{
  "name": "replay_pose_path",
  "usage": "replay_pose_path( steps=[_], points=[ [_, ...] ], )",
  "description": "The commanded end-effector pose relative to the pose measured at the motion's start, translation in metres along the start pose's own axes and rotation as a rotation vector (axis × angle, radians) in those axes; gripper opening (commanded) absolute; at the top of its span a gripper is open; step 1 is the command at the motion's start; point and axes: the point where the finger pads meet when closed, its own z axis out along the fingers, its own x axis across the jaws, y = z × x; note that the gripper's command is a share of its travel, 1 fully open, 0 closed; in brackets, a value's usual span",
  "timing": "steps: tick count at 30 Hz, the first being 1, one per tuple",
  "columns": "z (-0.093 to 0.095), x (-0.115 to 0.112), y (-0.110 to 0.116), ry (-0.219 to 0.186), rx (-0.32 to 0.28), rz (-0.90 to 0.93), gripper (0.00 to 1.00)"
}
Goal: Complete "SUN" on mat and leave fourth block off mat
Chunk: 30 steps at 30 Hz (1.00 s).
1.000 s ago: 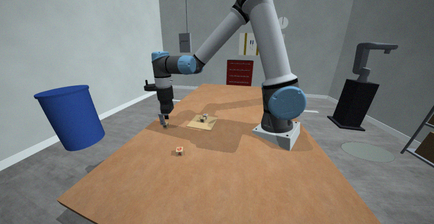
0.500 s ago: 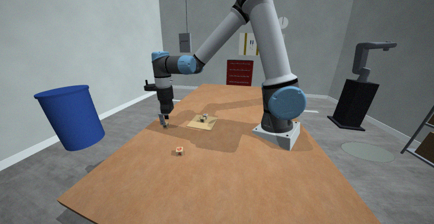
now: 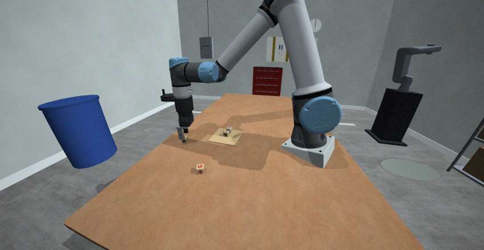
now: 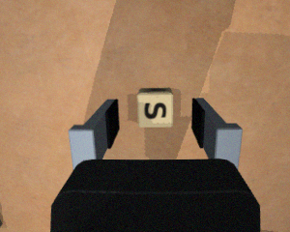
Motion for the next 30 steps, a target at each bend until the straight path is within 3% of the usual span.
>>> replay_pose_path(
  steps=[1, 10, 30],
  points=[
    [0.000, 0.001, 0.001, 0.000, 0.000, 0.002, 1.00],
    [0.001, 0.001, 0.001, 0.000, -0.001, 0.002, 1.00],
    [0.031, 0.001, 0.002, -0.001, -0.003, 0.002, 1.00]
  ],
)
